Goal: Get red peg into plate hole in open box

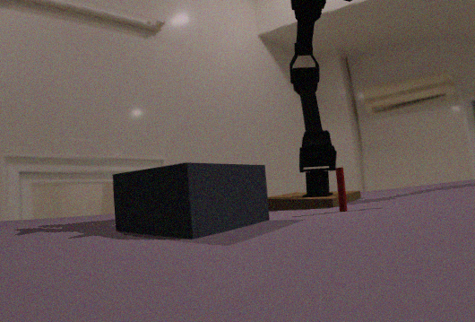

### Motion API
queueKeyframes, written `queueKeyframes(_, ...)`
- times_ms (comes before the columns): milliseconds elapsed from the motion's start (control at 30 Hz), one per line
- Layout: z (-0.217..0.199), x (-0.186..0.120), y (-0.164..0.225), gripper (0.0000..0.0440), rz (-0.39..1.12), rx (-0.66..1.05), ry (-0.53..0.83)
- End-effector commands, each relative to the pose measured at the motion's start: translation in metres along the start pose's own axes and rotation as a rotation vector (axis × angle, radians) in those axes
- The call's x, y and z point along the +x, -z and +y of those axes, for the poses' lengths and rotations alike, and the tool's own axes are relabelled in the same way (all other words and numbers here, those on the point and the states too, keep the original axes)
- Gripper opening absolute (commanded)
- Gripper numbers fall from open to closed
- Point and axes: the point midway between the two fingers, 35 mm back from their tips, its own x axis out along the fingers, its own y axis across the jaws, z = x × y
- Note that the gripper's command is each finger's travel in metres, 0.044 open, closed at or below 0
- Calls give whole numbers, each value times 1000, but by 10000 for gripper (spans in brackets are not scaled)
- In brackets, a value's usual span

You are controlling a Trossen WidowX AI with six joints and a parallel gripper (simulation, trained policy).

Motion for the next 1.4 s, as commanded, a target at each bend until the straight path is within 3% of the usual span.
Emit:
queueKeyframes(0, 5, 5, 21, 440, 78, 58, -13)
queueKeyframes(767, 66, -6, 166, 440, 711, 543, -10)
queueKeyframes(1367, 126, -52, 254, 440, 1205, 817, 236)
